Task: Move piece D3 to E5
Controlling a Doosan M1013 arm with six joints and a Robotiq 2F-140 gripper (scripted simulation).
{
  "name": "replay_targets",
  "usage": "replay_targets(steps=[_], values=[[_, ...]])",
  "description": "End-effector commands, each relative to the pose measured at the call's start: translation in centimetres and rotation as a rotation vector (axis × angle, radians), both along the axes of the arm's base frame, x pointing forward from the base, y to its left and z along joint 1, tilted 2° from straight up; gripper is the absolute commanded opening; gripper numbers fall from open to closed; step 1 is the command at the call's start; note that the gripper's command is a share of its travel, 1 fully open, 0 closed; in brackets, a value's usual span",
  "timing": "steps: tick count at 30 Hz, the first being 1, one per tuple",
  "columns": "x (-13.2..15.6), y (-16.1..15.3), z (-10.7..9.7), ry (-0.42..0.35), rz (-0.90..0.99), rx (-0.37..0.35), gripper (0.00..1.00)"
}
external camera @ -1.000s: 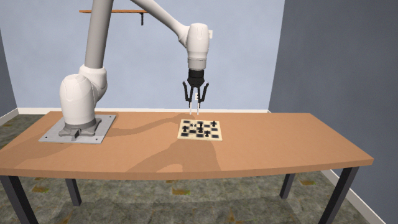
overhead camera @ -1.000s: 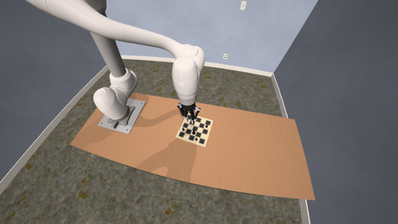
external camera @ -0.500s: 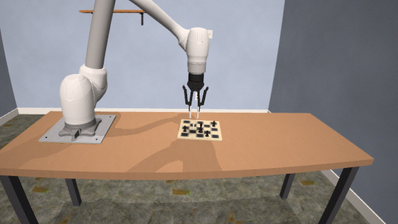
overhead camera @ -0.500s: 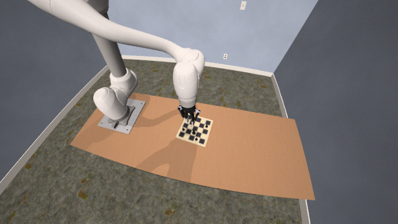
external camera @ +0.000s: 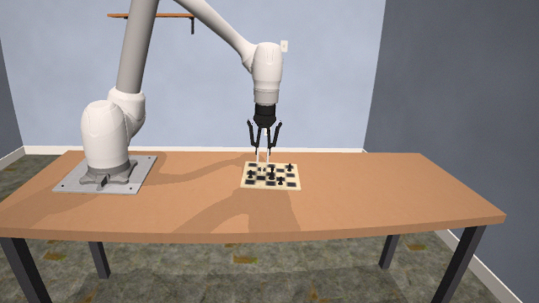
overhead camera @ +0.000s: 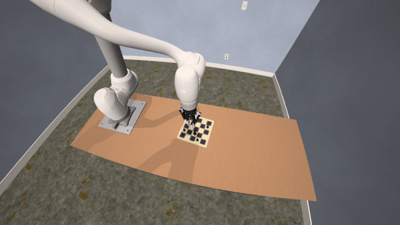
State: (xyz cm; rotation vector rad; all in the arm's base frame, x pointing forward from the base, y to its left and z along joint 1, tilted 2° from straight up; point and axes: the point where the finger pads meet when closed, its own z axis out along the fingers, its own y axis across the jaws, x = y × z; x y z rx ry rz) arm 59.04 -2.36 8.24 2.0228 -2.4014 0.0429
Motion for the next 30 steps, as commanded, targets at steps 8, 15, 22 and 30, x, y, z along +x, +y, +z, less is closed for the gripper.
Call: replay_targets(steps=[8, 15, 22, 30], values=[[0.01, -0.02, -0.57, 0.000, 0.000, 0.000, 0.20], [0.01, -0.02, -0.61, 0.000, 0.000, 0.000, 0.20], [0.01, -0.02, -0.62, 0.000, 0.000, 0.000, 0.20], [0.01, -0.02, -0.62, 0.000, 0.000, 0.000, 0.20]])
